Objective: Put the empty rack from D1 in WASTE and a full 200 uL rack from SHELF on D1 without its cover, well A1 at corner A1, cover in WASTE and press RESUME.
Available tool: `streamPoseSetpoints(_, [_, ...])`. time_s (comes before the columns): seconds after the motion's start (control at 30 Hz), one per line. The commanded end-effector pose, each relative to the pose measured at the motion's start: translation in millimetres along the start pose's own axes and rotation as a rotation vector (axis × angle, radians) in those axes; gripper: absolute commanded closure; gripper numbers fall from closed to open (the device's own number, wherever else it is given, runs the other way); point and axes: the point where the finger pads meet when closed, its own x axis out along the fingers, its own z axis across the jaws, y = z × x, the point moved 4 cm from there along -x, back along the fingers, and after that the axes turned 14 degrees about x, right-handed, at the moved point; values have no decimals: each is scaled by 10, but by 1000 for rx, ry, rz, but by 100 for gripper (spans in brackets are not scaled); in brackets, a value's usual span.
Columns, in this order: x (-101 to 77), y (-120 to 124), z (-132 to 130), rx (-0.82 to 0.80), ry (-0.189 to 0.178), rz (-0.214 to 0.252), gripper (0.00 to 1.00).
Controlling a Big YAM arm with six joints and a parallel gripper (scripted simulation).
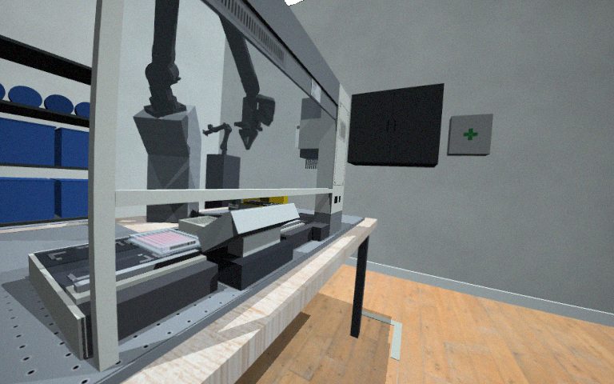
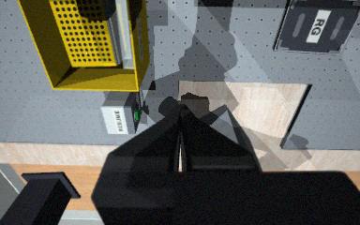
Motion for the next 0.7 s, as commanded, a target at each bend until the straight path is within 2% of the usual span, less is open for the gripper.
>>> streamPoseSetpoints(0.0, [-56, 28, 276, 12, -13, -10, 100])
streamPoseSetpoints(0.13, [-59, 58, 406, 12, -13, -11, 100])
streamPoseSetpoints(0.17, [-49, 49, 397, 16, -11, -10, 100])
streamPoseSetpoints(0.2, [-3, 41, 229, 33, 10, 5, 100])
streamPoseSetpoints(0.33, [-29, 15, 234, 40, 3, 0, 100])
streamPoseSetpoints(0.37, [-15, 204, 263, -6, 9, -1, 100])
streamPoseSetpoints(0.43, [-14, 288, 273, 6, -6, -6, 100])
streamPoseSetpoints(0.67, [-10, 626, 186, 7, -6, -5, 100])
